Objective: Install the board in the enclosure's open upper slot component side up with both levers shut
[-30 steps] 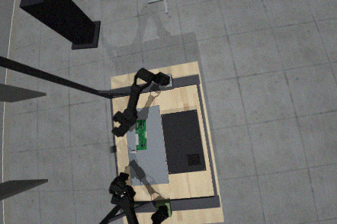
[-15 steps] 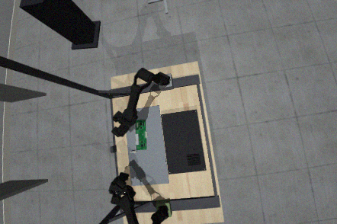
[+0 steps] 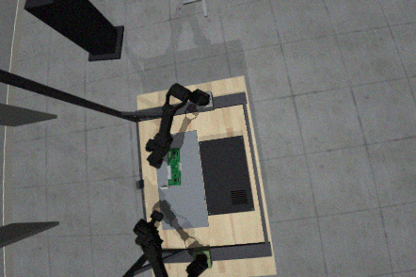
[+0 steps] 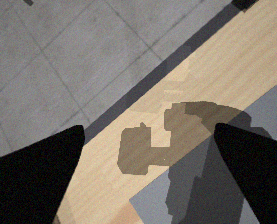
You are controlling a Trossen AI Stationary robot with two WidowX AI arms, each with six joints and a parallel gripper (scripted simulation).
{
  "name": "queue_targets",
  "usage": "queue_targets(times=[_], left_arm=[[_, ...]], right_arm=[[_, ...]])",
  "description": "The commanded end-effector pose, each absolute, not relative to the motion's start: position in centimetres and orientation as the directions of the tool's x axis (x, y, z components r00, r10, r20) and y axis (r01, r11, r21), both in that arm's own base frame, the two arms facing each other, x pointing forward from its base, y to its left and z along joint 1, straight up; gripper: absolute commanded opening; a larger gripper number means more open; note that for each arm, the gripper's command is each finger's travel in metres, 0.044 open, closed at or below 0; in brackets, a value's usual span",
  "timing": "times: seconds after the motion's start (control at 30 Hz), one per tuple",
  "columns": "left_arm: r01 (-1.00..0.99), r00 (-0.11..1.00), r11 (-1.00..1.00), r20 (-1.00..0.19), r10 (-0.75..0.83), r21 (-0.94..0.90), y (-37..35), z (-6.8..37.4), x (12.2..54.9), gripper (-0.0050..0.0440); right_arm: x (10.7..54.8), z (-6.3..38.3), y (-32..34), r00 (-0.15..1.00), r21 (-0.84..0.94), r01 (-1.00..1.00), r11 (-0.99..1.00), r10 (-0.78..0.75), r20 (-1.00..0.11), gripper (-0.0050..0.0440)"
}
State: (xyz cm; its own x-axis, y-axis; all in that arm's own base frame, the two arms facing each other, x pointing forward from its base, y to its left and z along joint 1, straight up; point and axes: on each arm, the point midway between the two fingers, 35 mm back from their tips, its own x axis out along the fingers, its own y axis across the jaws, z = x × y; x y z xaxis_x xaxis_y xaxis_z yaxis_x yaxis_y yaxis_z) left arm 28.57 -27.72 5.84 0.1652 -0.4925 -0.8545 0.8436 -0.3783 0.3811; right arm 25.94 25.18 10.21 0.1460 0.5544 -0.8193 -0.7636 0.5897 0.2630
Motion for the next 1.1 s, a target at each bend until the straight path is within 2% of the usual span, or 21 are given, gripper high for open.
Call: queue_targets(times=[0.0, 0.2, 0.5, 0.57, 0.8, 1.07], left_arm=[[0.855, 0.256, -0.306, -0.854, -0.453, 0.418, -27.0, 6.7, 29.4, 0.0223], [0.886, 0.379, -0.118, -0.847, -0.373, 0.448, -25.9, 5.8, 30.5, 0.0223], [0.9, 0.435, 0.182, -0.835, -0.336, 0.395, -26.0, 3.5, 30.4, 0.0223], [0.9, 0.435, 0.182, -0.835, -0.336, 0.395, -26.0, 3.5, 30.4, 0.0223], [0.838, 0.484, 0.433, -0.819, -0.309, 0.332, -26.8, 2.8, 30.9, 0.0223], [0.698, 0.511, 0.681, -0.821, -0.256, 0.222, -27.8, 2.0, 31.7, 0.0223]], right_arm=[[26.9, 9.8, 25.4, 0.244, 0.184, -0.702, 0.688, 0.475, -0.845, 0.04], [28.7, 8.9, 24.8, 0.437, 0.02, -0.517, 0.856, 0.284, -0.854, 0.04], [30.5, 9.8, 24.0, 0.686, -0.129, -0.181, 0.975, 0.031, -0.727, 0.04], [30.5, 9.8, 24.0, 0.686, -0.129, -0.181, 0.975, 0.031, -0.727, 0.04], [30.8, 11.9, 23.5, 0.836, -0.124, 0.101, 0.987, -0.152, -0.527, 0.04], [30.0, 14.3, 23.2, 0.906, -0.023, 0.29, 0.957, -0.282, -0.315, 0.04]])
